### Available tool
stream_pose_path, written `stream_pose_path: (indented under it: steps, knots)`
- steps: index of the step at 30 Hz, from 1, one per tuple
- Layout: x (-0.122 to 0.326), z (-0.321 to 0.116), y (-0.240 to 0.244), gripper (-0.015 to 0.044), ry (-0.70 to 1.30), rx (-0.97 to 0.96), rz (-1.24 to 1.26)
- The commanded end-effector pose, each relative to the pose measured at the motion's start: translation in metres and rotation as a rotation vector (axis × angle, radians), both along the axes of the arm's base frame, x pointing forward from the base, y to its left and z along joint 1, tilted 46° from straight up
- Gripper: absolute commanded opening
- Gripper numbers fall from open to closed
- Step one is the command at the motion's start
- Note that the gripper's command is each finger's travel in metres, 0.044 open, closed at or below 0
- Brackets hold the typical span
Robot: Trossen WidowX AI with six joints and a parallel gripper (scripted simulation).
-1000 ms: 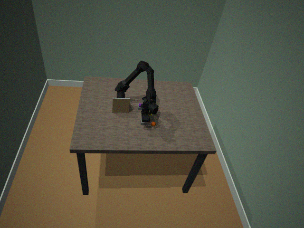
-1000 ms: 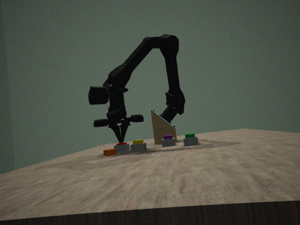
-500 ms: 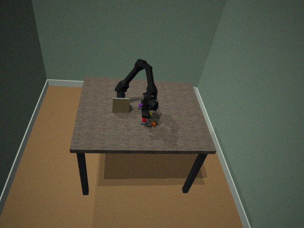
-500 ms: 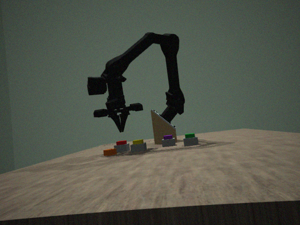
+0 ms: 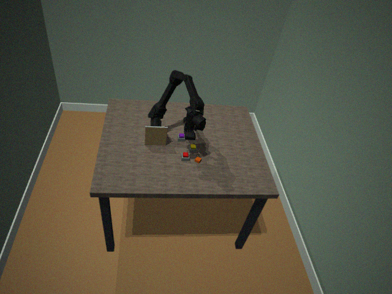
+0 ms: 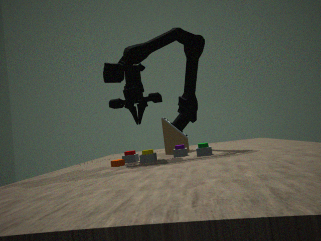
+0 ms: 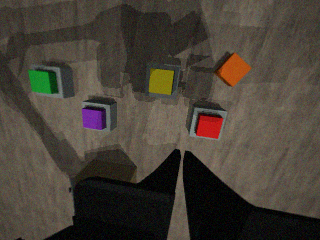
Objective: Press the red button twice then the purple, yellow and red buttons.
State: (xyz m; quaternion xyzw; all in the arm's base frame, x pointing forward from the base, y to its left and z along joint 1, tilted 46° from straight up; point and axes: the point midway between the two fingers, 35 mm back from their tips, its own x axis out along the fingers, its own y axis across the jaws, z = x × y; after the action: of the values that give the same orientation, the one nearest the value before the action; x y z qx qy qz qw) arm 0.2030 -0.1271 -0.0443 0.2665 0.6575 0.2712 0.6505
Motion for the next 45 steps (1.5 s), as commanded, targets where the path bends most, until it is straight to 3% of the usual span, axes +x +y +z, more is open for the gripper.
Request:
stream_pose_path:
  steps: [1, 8, 15, 21, 45]
  knots:
    - [0.001, 0.044, 0.037, 0.002, -0.008, -0.005, 0.004]
    - [-0.019, 0.091, 0.099, 0.002, -0.007, 0.007, 0.006]
    - [-0.02, 0.092, 0.101, 0.002, -0.007, 0.007, 0.006]
    - [-0.02, 0.051, 0.143, 0.002, -0.008, 0.009, 0.006]
    - [-0.021, 0.03, 0.164, 0.002, -0.008, 0.009, 0.006]
